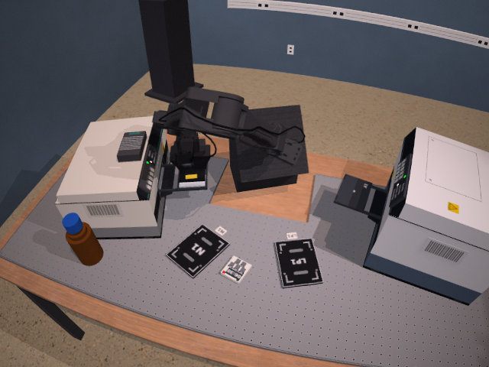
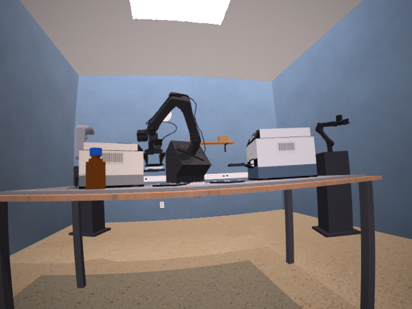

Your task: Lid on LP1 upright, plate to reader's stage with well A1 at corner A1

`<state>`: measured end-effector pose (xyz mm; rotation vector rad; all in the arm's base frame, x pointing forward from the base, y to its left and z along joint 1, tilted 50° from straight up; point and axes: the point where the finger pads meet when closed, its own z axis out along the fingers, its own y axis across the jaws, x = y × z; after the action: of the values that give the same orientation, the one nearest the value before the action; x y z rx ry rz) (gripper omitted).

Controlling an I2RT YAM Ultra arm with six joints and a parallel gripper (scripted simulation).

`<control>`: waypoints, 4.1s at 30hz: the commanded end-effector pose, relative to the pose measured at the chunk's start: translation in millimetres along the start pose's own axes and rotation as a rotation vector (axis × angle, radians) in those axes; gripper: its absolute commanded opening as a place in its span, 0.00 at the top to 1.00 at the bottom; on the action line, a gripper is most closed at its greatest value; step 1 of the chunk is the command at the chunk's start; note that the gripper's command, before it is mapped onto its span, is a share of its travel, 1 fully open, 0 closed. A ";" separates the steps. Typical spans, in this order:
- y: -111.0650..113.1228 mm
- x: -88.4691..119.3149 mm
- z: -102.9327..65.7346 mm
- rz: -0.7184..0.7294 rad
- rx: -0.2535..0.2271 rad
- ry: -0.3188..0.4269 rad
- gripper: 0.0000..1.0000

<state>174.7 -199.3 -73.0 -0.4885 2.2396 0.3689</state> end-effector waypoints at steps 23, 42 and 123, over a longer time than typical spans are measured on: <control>-11.2 0.8 -22.3 -0.016 0.040 0.009 0.15; -7.0 6.6 -22.1 0.007 0.024 0.004 0.15; 0.0 -78.7 -3.6 0.027 -0.006 0.346 0.15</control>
<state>219.6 -179.1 -17.5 -0.6003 2.5506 0.3622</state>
